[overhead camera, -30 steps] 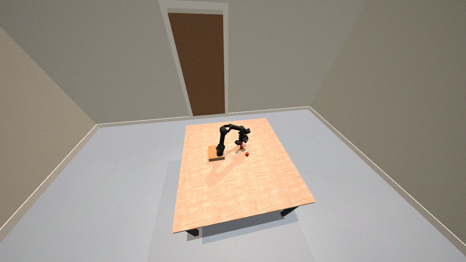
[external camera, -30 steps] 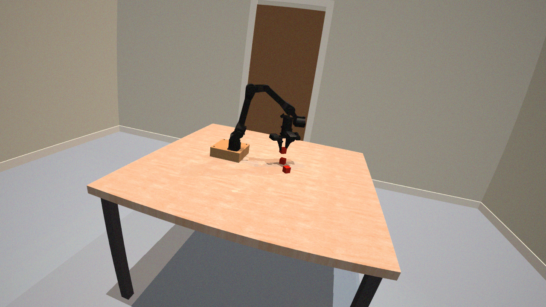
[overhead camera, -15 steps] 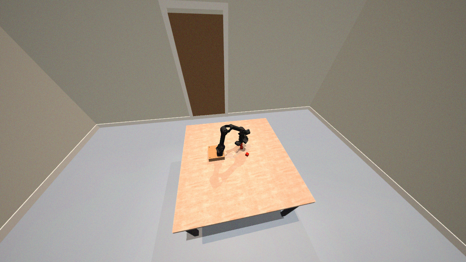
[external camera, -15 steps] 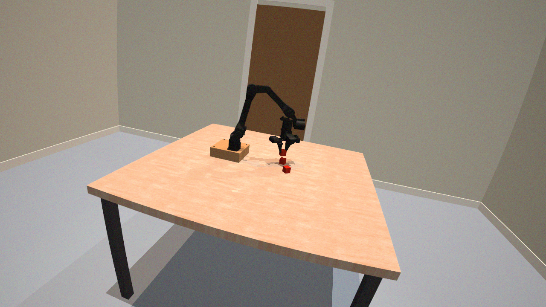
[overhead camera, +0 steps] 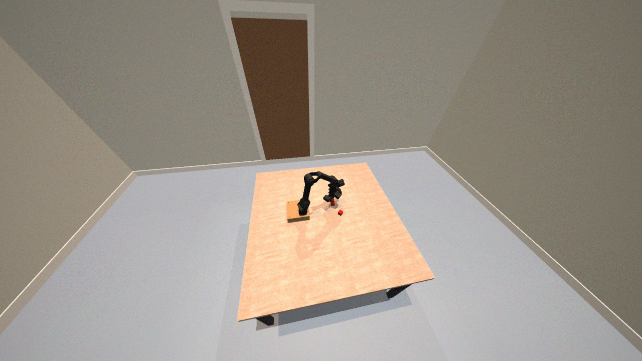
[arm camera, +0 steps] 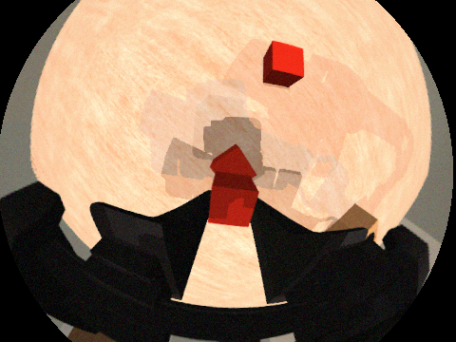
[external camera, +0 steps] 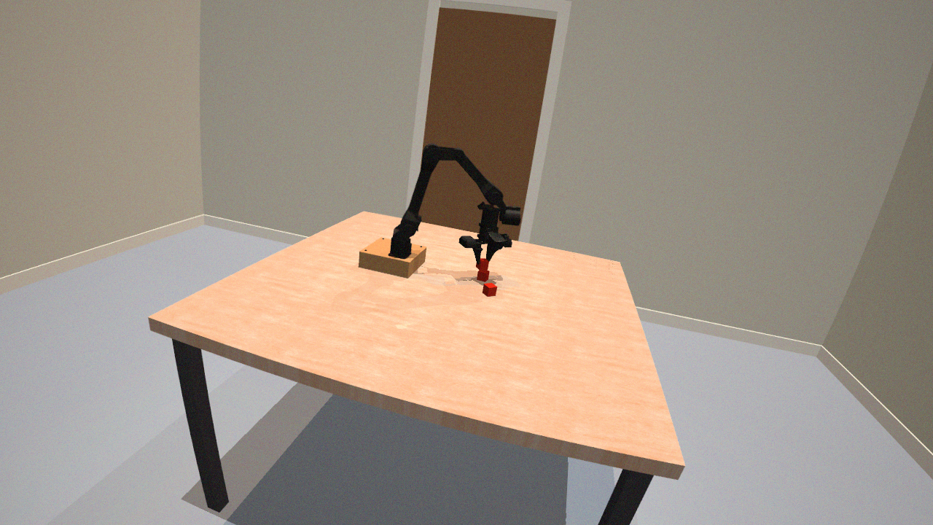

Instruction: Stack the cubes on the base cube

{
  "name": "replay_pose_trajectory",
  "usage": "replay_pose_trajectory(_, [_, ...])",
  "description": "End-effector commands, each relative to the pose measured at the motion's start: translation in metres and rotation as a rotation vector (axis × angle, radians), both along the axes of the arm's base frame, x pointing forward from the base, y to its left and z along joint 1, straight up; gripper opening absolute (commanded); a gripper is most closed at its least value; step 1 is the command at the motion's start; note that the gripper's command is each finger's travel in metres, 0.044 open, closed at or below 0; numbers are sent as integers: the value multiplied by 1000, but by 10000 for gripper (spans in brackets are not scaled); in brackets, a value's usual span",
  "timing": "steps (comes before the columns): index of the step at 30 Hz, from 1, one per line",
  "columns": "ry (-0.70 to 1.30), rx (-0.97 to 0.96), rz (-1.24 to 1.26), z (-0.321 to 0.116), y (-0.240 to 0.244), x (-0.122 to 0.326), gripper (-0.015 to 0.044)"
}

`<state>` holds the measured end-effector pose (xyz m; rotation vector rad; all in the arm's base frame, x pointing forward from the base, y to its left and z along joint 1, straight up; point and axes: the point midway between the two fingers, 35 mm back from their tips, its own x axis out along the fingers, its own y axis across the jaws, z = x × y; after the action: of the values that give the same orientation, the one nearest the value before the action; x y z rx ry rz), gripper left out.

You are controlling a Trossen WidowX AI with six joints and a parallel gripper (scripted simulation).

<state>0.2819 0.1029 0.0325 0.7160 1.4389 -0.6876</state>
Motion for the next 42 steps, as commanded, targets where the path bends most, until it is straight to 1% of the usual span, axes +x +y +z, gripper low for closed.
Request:
replay_pose_trajectory(1, [-2,1,-4,-1,0,0,105])
replay_pose_trajectory(12, [-2,1,-4,-1,0,0,105])
replay_pose_trajectory(16, [-2,1,-4,-1,0,0,205])
replay_pose_trajectory(21, [-2,1,-4,-1,0,0,205])
replay_pose_trajectory(24, [0,0,0,7,0,0,205])
replay_pose_trajectory(42, [0,0,0,25,0,-1,205])
